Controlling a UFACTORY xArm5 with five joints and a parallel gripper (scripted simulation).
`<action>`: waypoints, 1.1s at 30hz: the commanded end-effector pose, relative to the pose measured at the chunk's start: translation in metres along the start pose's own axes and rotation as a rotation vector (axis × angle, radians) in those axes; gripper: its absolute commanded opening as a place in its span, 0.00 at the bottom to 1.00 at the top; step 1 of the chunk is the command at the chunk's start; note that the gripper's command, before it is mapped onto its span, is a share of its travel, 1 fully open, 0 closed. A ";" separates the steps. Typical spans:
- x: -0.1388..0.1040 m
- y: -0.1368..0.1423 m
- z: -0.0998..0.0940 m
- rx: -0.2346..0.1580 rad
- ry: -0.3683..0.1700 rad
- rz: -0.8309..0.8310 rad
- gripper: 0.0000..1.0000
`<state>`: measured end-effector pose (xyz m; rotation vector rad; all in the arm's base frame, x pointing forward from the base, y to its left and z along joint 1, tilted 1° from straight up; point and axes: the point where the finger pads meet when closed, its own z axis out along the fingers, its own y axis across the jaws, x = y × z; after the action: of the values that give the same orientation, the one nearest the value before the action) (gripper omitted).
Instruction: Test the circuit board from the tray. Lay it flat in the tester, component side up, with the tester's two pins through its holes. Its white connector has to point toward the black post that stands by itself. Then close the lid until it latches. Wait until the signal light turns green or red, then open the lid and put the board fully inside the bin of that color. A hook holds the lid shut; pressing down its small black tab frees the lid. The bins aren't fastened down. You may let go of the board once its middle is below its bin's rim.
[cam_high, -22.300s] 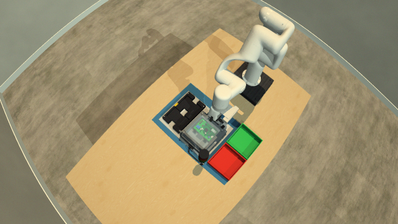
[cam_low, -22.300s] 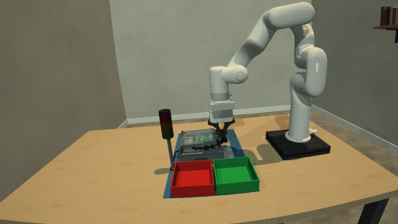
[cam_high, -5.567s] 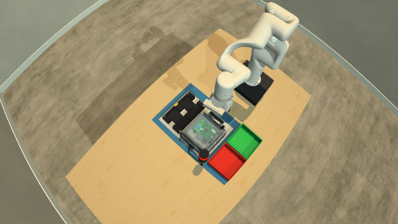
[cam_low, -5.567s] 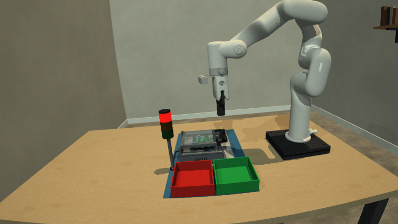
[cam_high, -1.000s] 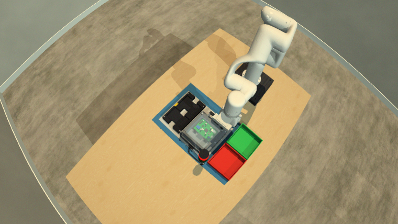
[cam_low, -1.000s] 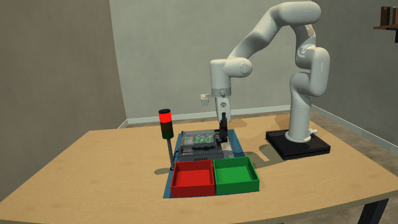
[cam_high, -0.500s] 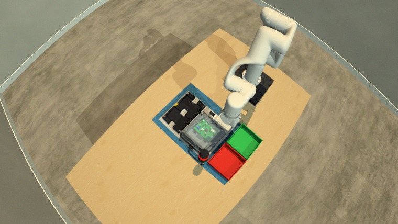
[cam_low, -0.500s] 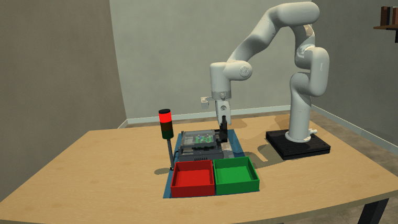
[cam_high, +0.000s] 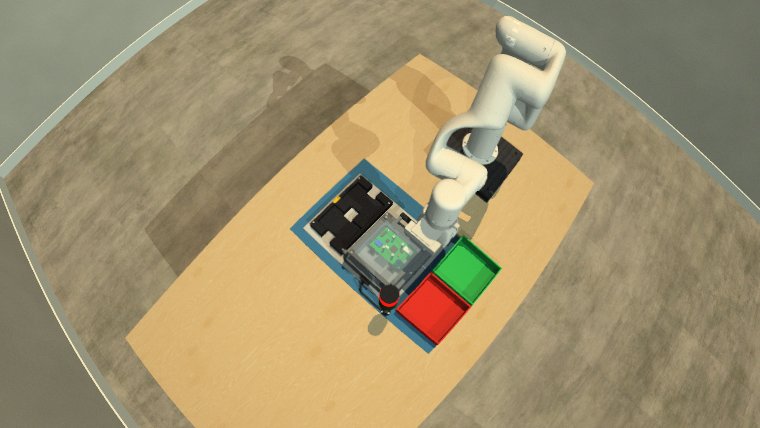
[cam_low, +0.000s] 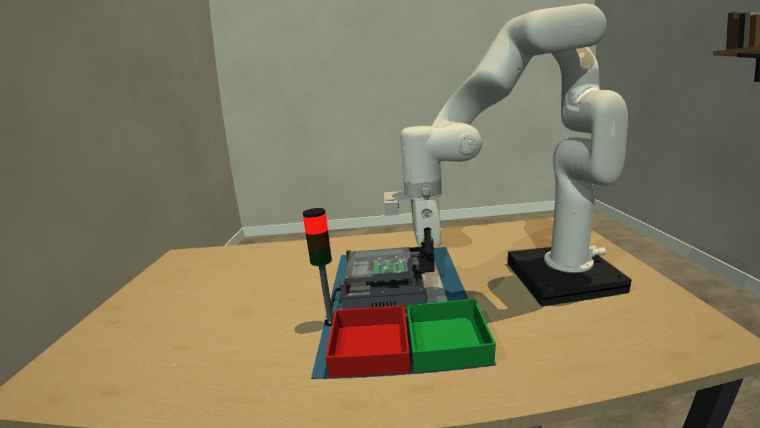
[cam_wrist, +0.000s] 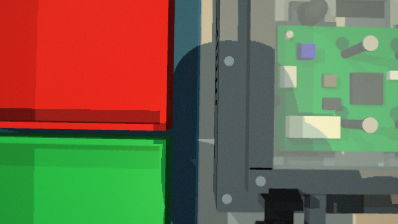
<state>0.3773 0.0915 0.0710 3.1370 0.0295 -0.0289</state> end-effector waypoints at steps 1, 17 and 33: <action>0.001 0.000 -0.001 0.001 0.003 0.000 0.00; 0.001 0.000 0.001 0.001 0.003 0.000 0.00; 0.001 0.000 0.003 0.001 0.003 0.000 0.00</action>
<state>0.3778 0.0916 0.0681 3.1374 0.0295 -0.0263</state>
